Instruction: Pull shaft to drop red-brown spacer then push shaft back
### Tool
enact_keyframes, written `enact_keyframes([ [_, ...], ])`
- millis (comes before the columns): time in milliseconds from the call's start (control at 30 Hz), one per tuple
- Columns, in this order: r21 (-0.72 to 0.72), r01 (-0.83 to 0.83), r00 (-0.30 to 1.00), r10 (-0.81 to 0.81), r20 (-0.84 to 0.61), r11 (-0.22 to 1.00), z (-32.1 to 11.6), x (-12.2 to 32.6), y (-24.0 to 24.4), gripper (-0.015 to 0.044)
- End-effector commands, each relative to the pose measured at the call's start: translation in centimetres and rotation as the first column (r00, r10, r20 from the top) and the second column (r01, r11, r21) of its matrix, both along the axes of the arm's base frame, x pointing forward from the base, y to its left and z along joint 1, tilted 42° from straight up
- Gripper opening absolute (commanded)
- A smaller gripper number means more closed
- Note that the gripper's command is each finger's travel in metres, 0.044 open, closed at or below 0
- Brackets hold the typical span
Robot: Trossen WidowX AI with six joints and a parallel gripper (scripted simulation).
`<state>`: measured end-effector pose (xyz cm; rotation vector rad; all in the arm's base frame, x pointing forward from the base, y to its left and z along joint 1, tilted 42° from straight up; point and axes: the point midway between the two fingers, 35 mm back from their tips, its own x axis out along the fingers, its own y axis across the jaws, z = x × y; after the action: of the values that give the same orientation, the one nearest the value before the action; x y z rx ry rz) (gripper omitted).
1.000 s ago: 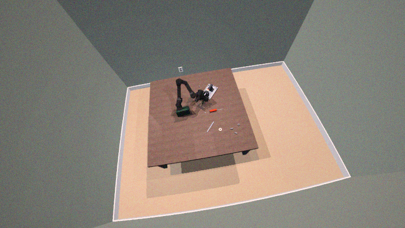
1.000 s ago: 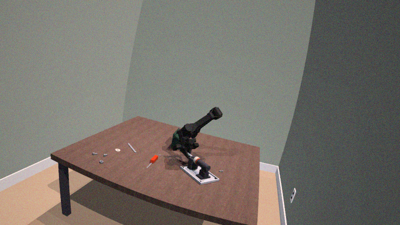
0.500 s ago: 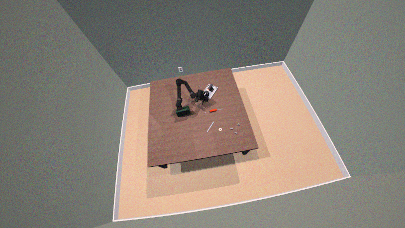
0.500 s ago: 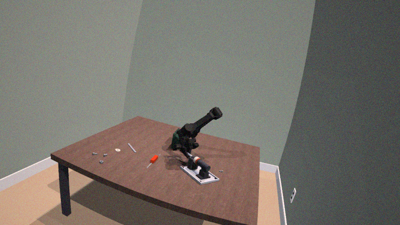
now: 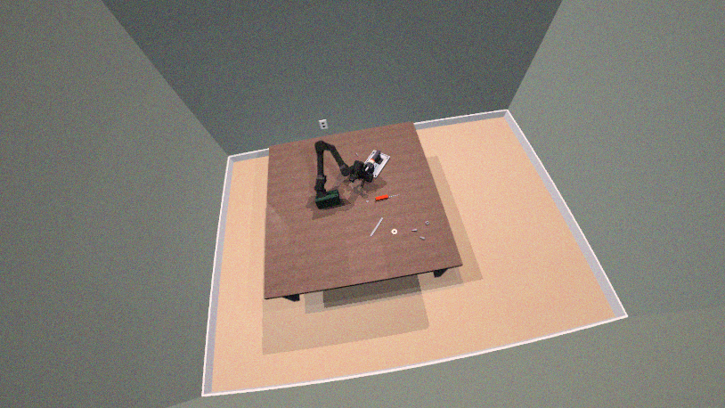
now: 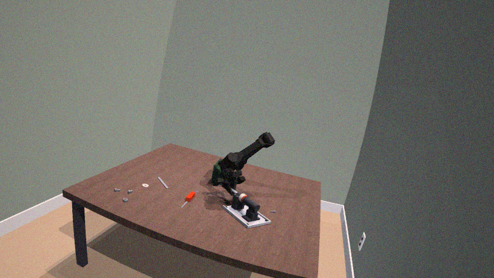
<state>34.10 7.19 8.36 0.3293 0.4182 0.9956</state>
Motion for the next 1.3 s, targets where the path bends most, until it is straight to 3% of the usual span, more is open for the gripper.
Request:
enact_keyframes([
  [0,0.000,-0.003,1.000,0.003,0.004,1.000,0.00,-0.10,-0.04,0.0000],
  [1267,0.000,-0.003,1.000,0.003,0.004,1.000,-0.22,-0.39,-0.27,0.0000],
])
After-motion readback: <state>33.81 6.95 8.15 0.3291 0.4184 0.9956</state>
